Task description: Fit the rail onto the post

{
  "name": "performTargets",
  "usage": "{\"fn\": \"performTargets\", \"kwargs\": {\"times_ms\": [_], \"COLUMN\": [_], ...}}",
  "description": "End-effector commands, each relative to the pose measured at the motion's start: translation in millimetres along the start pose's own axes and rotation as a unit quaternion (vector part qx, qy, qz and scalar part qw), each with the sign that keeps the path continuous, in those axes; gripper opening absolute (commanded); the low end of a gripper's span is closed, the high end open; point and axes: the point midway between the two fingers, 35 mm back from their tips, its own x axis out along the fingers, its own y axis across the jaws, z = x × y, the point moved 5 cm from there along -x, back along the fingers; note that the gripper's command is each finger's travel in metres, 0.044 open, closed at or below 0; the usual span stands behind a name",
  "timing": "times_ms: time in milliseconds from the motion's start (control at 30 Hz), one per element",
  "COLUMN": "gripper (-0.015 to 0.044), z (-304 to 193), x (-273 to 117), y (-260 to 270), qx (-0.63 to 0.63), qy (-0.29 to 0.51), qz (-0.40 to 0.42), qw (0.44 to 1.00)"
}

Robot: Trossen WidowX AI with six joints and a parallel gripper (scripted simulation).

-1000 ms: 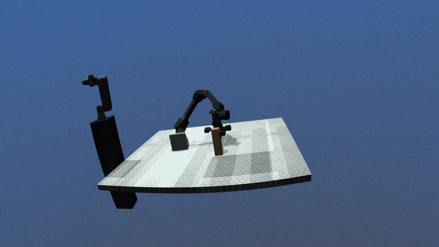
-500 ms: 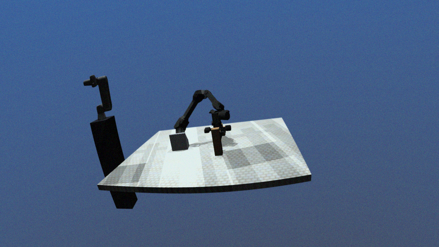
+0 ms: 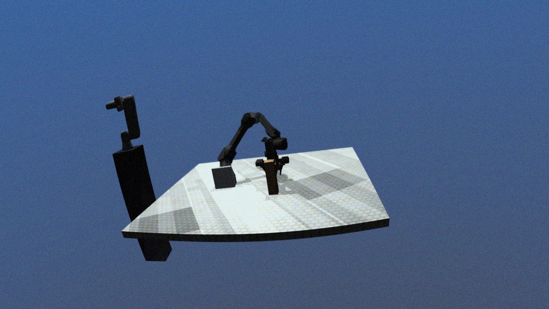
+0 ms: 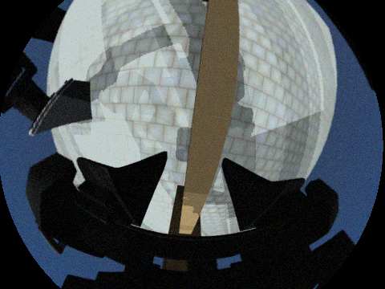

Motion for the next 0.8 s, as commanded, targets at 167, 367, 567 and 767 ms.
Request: {"fn": "performTargets", "kwargs": {"times_ms": [167,367,567,767], "gripper": [0.0440,0.0440,0.0440,0.0440], "z": [2,30,30,30], "x": [-2,-30,-30,-30], "y": [0,2,2,2], "qx": [0.000,-0.001,-0.001,-0.001], "qy": [0.000,0.002,0.002,0.002], "qz": [-0.001,-0.007,-0.007,-0.007], "qw": [1.000,1.000,1.000,1.000]}}
